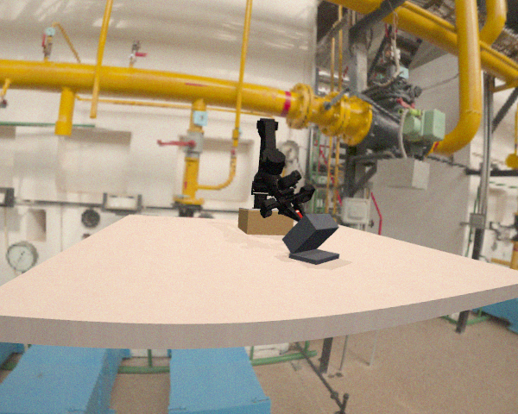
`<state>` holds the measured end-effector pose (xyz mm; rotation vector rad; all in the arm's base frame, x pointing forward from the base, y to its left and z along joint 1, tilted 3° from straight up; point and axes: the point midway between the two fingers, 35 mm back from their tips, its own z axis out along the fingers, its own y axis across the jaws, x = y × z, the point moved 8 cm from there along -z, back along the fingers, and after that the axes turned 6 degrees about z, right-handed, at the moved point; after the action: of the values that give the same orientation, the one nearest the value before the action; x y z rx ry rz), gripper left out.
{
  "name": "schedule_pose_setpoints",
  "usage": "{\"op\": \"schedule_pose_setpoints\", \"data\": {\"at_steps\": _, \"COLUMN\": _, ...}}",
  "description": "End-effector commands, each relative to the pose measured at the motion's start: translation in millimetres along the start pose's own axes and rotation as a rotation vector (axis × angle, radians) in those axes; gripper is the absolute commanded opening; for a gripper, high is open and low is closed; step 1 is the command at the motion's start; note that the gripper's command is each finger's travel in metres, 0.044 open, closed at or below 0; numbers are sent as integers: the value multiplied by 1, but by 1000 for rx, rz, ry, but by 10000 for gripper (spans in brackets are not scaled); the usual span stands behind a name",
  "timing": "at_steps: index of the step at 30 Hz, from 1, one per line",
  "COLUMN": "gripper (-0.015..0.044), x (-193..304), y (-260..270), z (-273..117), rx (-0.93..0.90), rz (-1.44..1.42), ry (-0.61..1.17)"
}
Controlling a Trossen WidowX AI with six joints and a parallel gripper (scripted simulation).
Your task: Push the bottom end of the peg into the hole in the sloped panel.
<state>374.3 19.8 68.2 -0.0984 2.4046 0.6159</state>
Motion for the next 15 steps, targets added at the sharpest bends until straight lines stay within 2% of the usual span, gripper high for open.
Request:
{"op": "schedule_pose_setpoints", "data": {"at_steps": 1, "gripper": 0, "x": 1, "y": -1, "z": 3, "rx": 5, "rz": 8, "ry": 3}}
{"op": "schedule_pose_setpoints", "data": {"at_steps": 14, "gripper": 0, "x": 1, "y": -1, "z": 2, "rx": 0, "rz": 0, "ry": 1}}
{"op": "schedule_pose_setpoints", "data": {"at_steps": 15, "gripper": 26, "x": 1, "y": -1, "z": 2, "rx": 0, "rz": 0, "ry": 1}}
